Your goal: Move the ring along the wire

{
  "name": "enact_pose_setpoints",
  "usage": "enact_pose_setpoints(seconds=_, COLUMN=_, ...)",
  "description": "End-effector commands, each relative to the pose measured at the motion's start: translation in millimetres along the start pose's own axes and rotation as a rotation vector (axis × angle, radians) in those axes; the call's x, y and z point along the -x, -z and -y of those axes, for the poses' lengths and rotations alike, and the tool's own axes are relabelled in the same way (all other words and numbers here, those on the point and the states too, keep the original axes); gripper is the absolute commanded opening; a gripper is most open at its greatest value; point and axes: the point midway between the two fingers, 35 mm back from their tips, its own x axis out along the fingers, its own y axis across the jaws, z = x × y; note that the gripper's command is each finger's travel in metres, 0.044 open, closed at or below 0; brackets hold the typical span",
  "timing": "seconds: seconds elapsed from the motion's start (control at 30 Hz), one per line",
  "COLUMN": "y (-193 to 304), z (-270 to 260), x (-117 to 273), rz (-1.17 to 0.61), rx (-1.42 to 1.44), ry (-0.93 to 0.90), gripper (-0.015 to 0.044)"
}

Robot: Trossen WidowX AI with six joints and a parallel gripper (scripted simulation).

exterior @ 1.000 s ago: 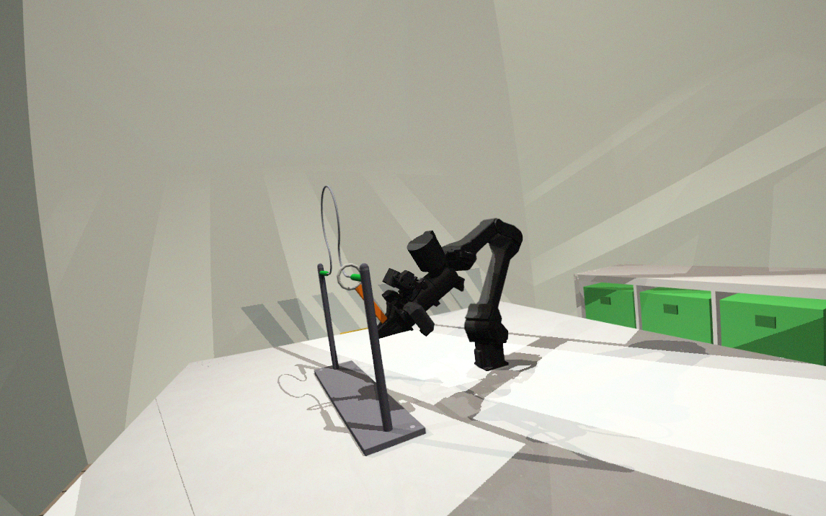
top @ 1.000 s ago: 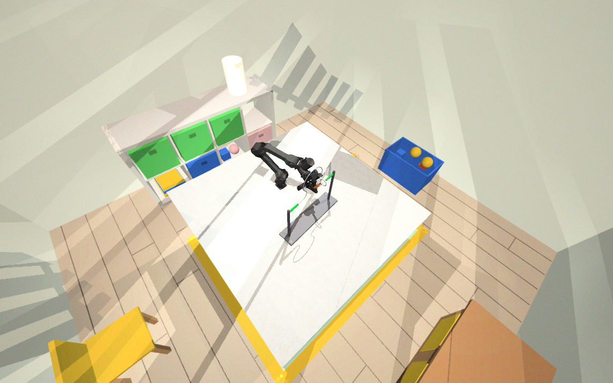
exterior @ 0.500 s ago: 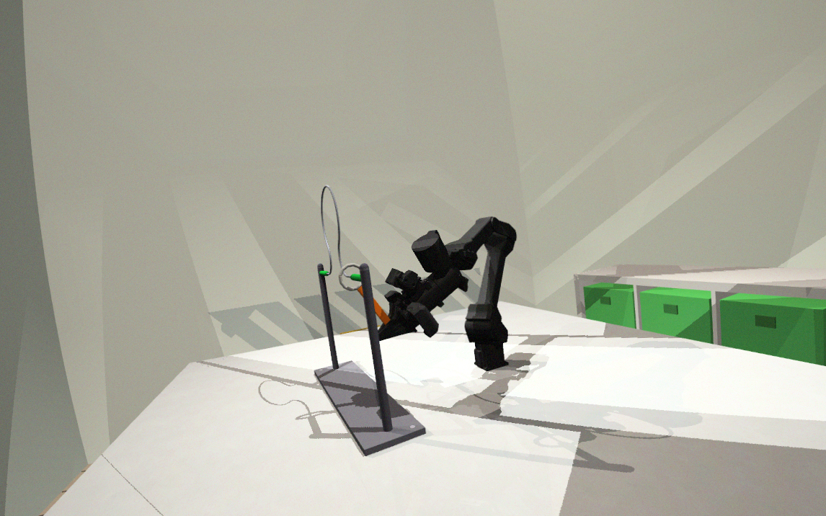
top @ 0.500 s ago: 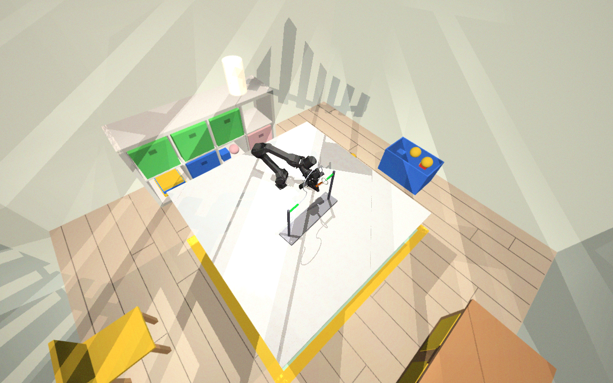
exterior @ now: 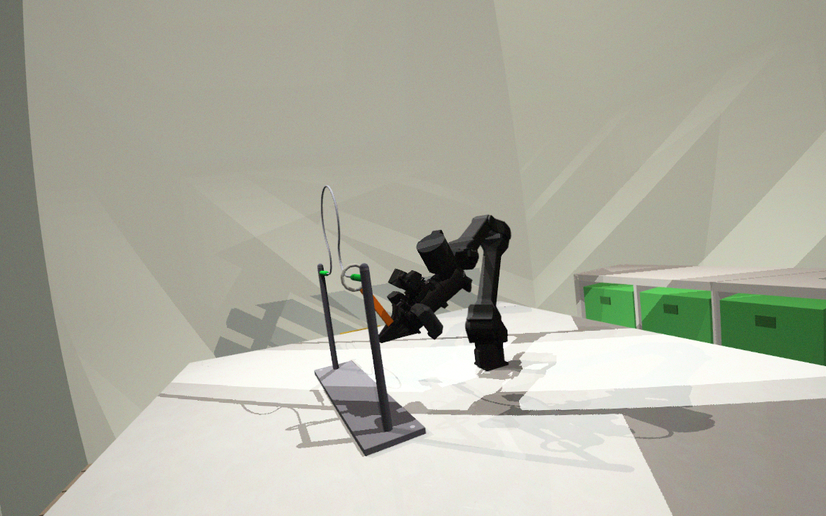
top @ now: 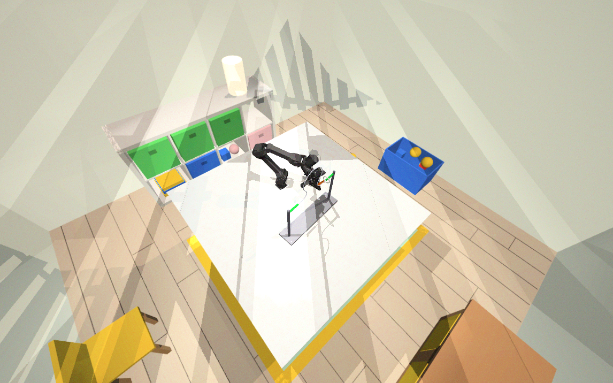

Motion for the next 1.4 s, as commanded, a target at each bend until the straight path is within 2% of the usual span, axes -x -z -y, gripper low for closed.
enact_pose_setpoints(seconds=0.0, y=-1, z=-4, x=0, rz=0.0, rx=-0.003, ry=0.003, gripper=-0.015)
enact_pose_setpoints(seconds=1.2, y=12, z=-11, x=-6, rz=0.001, rx=-0.003, ry=0.003, gripper=-0.015)
enact_pose_setpoints(seconds=1.37, y=11, z=-11, x=-6, rz=0.001, rx=0.0, ry=0.0, gripper=-0.0019)
